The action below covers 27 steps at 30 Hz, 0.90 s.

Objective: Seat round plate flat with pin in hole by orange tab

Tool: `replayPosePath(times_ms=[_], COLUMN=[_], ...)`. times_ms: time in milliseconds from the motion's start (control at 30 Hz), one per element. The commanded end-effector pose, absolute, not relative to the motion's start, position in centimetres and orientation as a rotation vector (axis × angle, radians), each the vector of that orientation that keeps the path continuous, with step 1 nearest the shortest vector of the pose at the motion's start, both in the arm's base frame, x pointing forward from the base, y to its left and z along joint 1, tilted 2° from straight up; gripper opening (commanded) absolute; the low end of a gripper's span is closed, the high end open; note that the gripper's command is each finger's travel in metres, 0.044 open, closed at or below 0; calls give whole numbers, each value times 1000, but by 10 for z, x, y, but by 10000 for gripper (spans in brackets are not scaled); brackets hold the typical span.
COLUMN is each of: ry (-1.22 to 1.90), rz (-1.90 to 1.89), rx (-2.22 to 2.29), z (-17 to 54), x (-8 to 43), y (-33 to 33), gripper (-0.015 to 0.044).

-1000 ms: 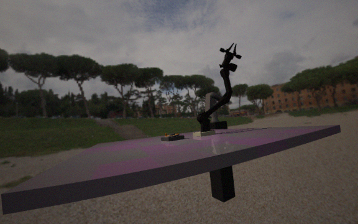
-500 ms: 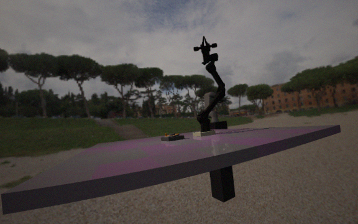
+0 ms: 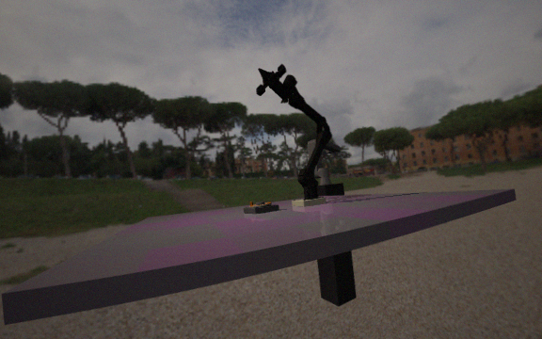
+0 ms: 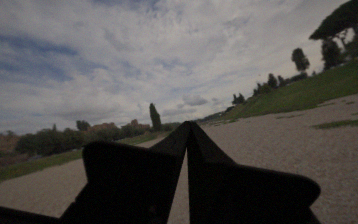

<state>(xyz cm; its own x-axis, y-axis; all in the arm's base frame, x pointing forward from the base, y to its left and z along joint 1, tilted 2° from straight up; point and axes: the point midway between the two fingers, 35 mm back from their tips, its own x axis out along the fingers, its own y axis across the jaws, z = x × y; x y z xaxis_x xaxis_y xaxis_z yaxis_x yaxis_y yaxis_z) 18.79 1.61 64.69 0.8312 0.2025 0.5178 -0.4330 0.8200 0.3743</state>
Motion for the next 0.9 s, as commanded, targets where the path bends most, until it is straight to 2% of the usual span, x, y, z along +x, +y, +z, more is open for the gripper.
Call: replayPosePath(times_ms=[0, 233, 467, 667, 867], ry=[-317, -19, 328, 643, 1082], rz=[232, 55, -86, -163, -191], rx=[504, 473, 407, 332, 215], z=[603, 512, 403, 308, 195], x=[247, 323, 370, 381, 358], y=[-4, -34, -59, -74, -84], gripper=[0, 0, 0, 0, 0])
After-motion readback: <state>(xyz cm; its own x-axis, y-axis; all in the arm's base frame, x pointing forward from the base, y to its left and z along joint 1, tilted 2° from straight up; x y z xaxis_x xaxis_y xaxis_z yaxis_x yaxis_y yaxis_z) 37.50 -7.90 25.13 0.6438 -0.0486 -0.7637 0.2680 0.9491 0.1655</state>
